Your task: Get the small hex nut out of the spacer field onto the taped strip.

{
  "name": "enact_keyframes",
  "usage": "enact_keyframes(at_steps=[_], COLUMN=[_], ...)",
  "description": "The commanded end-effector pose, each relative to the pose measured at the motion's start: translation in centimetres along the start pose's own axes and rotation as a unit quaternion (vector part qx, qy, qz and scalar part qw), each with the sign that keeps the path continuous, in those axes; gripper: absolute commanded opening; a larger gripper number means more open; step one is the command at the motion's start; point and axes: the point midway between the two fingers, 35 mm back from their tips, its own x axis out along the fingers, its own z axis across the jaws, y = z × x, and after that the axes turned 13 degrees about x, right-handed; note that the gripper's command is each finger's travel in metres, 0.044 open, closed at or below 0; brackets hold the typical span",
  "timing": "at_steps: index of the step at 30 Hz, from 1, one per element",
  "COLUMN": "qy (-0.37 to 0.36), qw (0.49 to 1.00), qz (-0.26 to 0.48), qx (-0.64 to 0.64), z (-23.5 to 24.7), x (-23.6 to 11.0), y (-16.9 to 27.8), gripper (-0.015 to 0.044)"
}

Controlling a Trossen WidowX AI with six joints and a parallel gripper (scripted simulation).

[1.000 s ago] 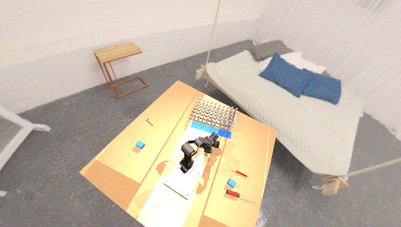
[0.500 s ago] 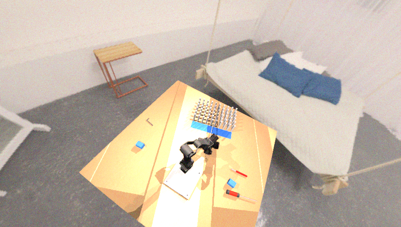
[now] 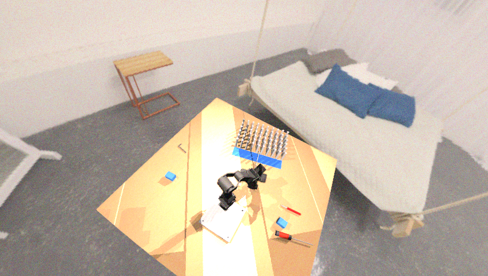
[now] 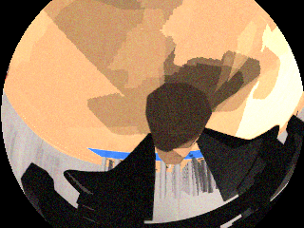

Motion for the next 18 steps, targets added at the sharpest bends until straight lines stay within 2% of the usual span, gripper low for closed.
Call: enact_keyframes(at_steps=[1, 18], qy=[0.002, 0.002], qw=[1.000, 1.000], qz=[0.002, 0.001], qx=[-0.002, -0.002], z=[-0.06, 0.18], x=[-0.26, -0.91], y=[-0.29, -1.24], gripper=[0.0000, 0.0000])
